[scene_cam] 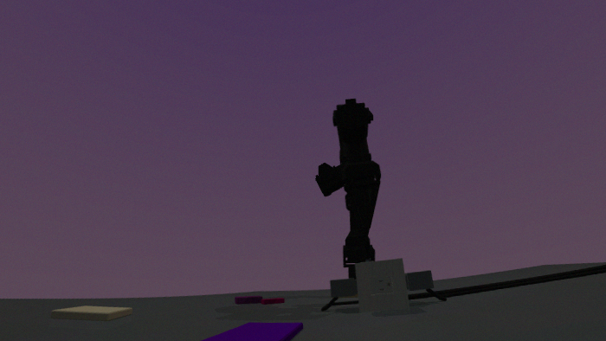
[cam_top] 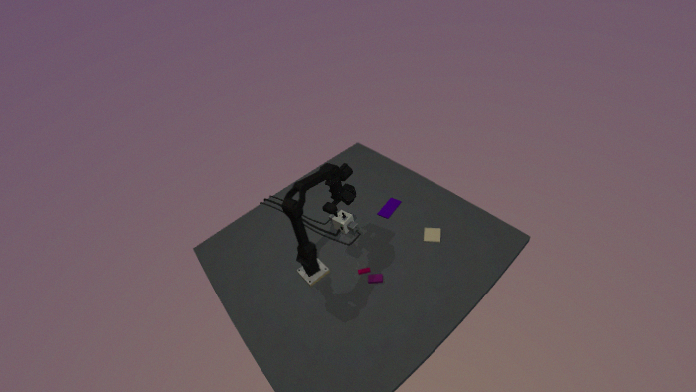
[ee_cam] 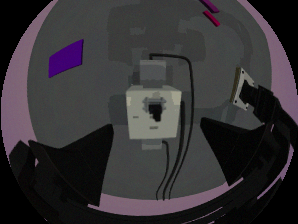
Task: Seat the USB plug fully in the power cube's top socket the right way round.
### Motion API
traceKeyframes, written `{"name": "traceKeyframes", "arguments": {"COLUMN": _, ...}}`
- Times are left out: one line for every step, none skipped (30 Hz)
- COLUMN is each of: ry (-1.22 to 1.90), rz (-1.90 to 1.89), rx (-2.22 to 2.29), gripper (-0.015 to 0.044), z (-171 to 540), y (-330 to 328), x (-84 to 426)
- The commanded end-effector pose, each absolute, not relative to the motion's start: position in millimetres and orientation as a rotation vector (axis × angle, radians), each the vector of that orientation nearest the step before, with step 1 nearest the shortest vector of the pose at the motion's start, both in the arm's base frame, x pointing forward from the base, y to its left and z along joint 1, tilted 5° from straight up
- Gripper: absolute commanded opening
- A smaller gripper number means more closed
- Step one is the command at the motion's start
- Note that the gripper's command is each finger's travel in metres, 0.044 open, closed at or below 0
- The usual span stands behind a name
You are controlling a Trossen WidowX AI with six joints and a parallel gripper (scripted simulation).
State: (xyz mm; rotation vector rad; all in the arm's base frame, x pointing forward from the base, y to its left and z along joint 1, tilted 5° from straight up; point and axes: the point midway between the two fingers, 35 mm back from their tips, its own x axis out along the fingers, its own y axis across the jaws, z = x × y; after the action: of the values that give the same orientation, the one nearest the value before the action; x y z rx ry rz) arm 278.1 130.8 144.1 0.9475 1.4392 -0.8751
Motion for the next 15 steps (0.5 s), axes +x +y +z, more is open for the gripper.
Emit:
{"name": "traceKeyframes", "arguments": {"ry": 1.442, "rz": -0.88, "rx": 0.953, "gripper": 0.044, "z": 139.2, "y": 131.4, "x": 277.0}}
{"name": "traceKeyframes", "arguments": {"ry": 1.442, "rz": -0.88, "rx": 0.953, "gripper": 0.044, "z": 138.2, "y": 131.5, "x": 277.0}}
{"name": "traceKeyframes", "arguments": {"ry": 1.442, "rz": -0.88, "rx": 0.953, "gripper": 0.044, "z": 137.2, "y": 131.6, "x": 277.0}}
{"name": "traceKeyframes", "arguments": {"ry": 1.442, "rz": -0.88, "rx": 0.953, "gripper": 0.044, "z": 136.2, "y": 131.7, "x": 276.9}}
{"name": "traceKeyframes", "arguments": {"ry": 1.442, "rz": -0.88, "rx": 0.953, "gripper": 0.044, "z": 135.2, "y": 131.8, "x": 276.9}}
{"name": "traceKeyframes", "arguments": {"ry": 1.442, "rz": -0.88, "rx": 0.953, "gripper": 0.044, "z": 134.2, "y": 131.9, "x": 276.9}}
{"name": "traceKeyframes", "arguments": {"ry": 1.442, "rz": -0.88, "rx": 0.953, "gripper": 0.044, "z": 133.2, "y": 132.0, "x": 276.8}}
{"name": "traceKeyframes", "arguments": {"ry": 1.442, "rz": -0.88, "rx": 0.953, "gripper": 0.044, "z": 132.2, "y": 132.0, "x": 276.8}}
{"name": "traceKeyframes", "arguments": {"ry": 1.442, "rz": -0.88, "rx": 0.953, "gripper": 0.044, "z": 131.2, "y": 132.1, "x": 276.8}}
{"name": "traceKeyframes", "arguments": {"ry": 1.442, "rz": -0.88, "rx": 0.953, "gripper": 0.044, "z": 130.2, "y": 132.2, "x": 276.7}}
{"name": "traceKeyframes", "arguments": {"ry": 1.442, "rz": -0.88, "rx": 0.953, "gripper": 0.044, "z": 129.2, "y": 132.3, "x": 276.7}}
{"name": "traceKeyframes", "arguments": {"ry": 1.442, "rz": -0.88, "rx": 0.953, "gripper": 0.044, "z": 128.2, "y": 132.3, "x": 276.7}}
{"name": "traceKeyframes", "arguments": {"ry": 1.442, "rz": -0.88, "rx": 0.953, "gripper": 0.044, "z": 127.2, "y": 132.4, "x": 276.6}}
{"name": "traceKeyframes", "arguments": {"ry": 1.442, "rz": -0.88, "rx": 0.953, "gripper": 0.044, "z": 126.2, "y": 132.5, "x": 276.6}}
{"name": "traceKeyframes", "arguments": {"ry": 1.442, "rz": -0.88, "rx": 0.953, "gripper": 0.044, "z": 125.2, "y": 132.6, "x": 276.5}}
